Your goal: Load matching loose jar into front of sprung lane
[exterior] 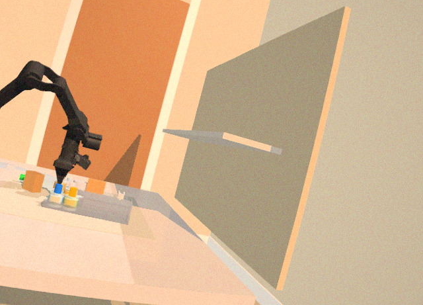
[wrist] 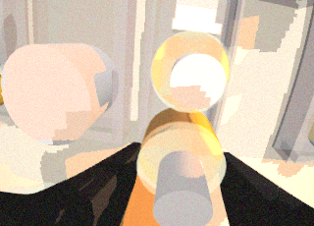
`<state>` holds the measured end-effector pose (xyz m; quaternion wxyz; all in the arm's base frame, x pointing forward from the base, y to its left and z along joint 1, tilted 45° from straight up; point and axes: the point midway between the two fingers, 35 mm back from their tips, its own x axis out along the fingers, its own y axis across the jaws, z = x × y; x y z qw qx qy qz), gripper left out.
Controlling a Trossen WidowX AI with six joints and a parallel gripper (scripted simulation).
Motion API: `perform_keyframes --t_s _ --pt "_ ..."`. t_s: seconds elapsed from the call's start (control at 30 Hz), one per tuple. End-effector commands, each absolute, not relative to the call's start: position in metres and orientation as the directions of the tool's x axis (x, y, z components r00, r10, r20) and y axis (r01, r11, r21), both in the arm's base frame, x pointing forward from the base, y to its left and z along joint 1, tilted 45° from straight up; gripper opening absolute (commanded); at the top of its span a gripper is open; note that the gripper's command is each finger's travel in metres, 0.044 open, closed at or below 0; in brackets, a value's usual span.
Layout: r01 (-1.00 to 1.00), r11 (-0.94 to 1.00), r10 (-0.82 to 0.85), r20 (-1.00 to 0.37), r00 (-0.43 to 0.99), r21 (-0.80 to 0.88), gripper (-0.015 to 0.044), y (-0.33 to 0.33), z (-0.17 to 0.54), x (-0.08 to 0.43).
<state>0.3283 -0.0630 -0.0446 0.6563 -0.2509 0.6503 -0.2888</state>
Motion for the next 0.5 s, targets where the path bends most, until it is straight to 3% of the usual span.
perform_keyframes --t_s 0.0,0.47 --pt "0.067 0.704 -0.709 -0.705 0.011 -0.707 0.0 -0.0619 -0.0404 0.3396" --pt "0.067 0.704 -0.709 -0.705 0.011 -0.707 0.0 -0.0616 -0.0403 0.3432"
